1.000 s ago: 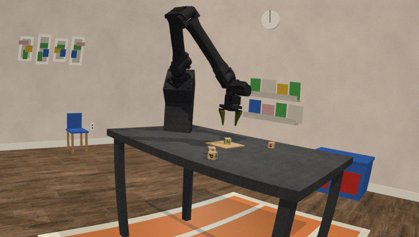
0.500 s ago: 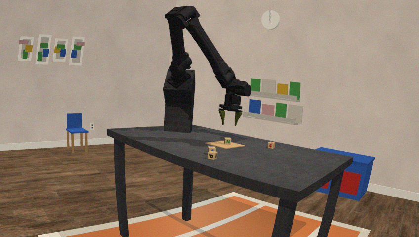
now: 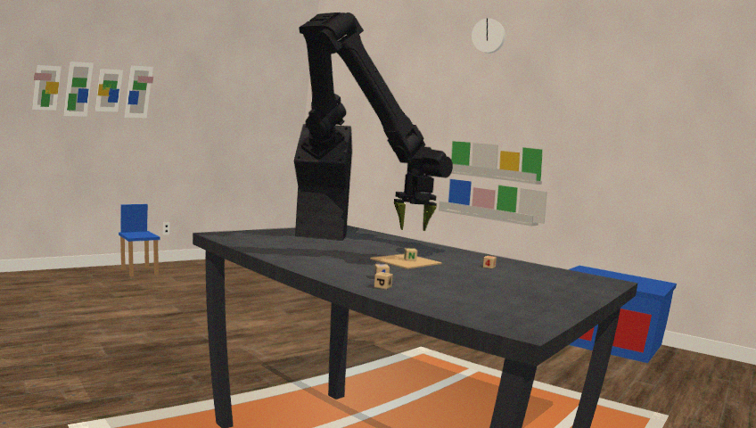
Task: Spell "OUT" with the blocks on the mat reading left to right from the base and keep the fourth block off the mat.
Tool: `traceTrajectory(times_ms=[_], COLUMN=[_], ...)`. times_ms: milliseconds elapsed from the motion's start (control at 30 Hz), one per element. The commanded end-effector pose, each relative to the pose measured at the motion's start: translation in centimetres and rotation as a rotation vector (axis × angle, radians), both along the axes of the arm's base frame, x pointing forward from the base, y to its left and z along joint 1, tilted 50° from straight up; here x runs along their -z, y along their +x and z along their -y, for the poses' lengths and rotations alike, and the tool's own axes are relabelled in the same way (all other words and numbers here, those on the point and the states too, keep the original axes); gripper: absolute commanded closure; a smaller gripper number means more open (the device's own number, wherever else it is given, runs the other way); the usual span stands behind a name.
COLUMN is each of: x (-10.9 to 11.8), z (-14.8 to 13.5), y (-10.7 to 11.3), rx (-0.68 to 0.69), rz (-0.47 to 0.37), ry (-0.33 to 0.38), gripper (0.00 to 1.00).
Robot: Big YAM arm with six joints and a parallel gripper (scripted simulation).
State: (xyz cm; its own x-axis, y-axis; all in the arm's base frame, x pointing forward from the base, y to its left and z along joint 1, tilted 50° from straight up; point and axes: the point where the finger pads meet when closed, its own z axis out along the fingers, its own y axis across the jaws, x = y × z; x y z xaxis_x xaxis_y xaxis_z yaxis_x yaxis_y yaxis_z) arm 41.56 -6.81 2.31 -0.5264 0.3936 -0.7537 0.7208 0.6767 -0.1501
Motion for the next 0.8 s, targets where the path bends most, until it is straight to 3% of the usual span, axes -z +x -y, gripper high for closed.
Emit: traceTrajectory(times_ms=[0, 767], x=[0.1, 2.2], z=[0.5, 2.6], y=[0.8, 1.9], rx=[-0.003, -0.003], rz=[0.004, 0.001], ry=[-0.007, -0.008], gripper=[0.37, 0.37])
